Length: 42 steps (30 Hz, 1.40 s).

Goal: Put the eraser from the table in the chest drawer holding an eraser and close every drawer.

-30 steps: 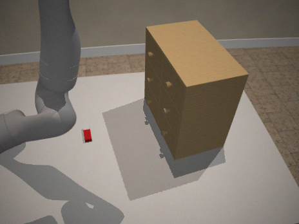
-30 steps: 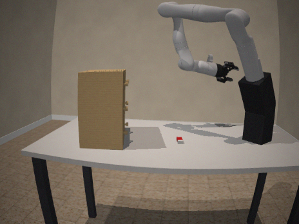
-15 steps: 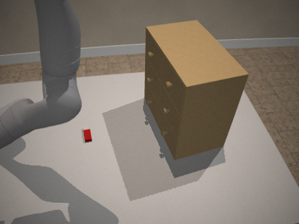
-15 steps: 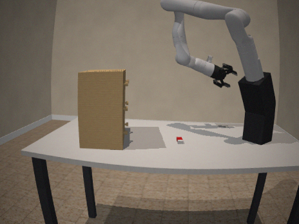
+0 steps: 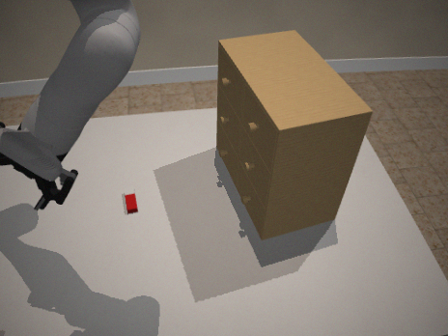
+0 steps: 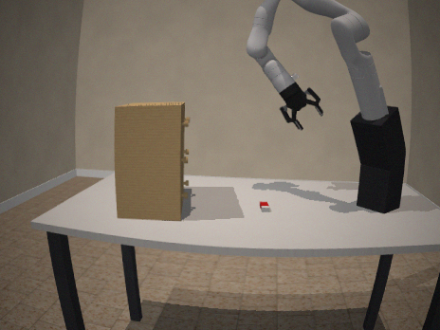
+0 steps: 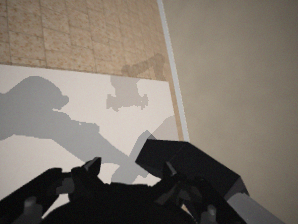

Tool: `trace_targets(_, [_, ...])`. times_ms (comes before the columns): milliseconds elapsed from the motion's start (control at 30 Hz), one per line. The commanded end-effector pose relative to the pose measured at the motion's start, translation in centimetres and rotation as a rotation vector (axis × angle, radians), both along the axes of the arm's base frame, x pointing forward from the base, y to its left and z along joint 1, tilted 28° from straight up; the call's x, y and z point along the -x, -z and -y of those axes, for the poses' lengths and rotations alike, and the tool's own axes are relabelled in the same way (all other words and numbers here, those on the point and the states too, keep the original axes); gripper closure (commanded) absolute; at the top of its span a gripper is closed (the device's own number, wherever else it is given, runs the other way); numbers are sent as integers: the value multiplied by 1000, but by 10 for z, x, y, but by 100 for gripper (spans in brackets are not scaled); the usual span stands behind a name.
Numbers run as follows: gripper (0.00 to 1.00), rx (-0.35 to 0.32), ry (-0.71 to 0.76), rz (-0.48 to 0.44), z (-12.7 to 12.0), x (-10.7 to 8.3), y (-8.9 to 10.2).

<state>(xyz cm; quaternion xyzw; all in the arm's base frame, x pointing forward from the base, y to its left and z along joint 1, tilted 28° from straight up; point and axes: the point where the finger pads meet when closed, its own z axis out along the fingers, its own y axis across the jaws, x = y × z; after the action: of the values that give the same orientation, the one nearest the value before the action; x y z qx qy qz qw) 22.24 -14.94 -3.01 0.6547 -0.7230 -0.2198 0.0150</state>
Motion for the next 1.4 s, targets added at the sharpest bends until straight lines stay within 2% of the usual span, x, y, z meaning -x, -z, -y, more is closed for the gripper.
trace_targets(0, [0,-11,58,130,14,-19,-37])
trace_targets(67, [0,-11,58,130,14,-19,-37])
trace_targets(167, [0,-49,47,281,4,-47,-74])
trace_targets(300, [0,-66,19,454,-6,-76,-120])
trace_targets(433, [0,-60,-15,582,-13,-94,-157])
trace_targets(567, [0,-48,-44,664,-19,-105,-182])
trace_targets(867, [0,-35,-65,716,-23,-112,-198])
trace_targets(1367, [0,-35,-66,718,-23,-112,-198])
